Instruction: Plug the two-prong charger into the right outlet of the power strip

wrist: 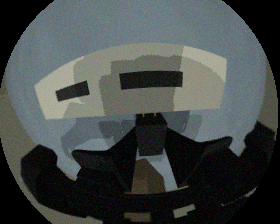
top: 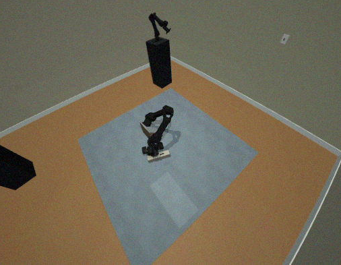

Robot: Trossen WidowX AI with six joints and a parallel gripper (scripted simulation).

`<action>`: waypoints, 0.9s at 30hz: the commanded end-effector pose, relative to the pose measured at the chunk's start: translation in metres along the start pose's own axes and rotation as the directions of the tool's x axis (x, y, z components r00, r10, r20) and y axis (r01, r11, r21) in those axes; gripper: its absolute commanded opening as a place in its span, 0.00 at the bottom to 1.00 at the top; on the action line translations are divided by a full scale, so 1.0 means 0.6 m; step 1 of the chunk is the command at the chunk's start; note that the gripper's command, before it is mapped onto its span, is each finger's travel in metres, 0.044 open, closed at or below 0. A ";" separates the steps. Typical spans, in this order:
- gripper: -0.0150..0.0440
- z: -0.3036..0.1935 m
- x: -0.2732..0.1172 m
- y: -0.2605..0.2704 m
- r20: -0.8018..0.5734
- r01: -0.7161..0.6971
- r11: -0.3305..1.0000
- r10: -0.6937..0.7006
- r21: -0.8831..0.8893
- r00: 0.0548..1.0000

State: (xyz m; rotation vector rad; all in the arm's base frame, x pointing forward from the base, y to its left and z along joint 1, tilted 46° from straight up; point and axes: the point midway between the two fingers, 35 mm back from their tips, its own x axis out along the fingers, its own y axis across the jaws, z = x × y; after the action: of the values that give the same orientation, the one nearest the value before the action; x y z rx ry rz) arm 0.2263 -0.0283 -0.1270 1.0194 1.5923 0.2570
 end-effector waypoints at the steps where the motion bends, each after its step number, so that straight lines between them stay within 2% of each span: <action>1: 0.25 0.004 -0.001 0.001 0.002 -0.004 1.000 0.004 0.005 1.000; 27: 0.25 0.017 -0.003 0.002 0.002 -0.004 1.000 0.004 0.005 1.000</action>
State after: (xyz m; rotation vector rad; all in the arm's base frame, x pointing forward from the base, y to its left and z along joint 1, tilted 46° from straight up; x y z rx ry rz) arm 0.2334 -0.0315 -0.1287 1.0200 1.5933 0.2571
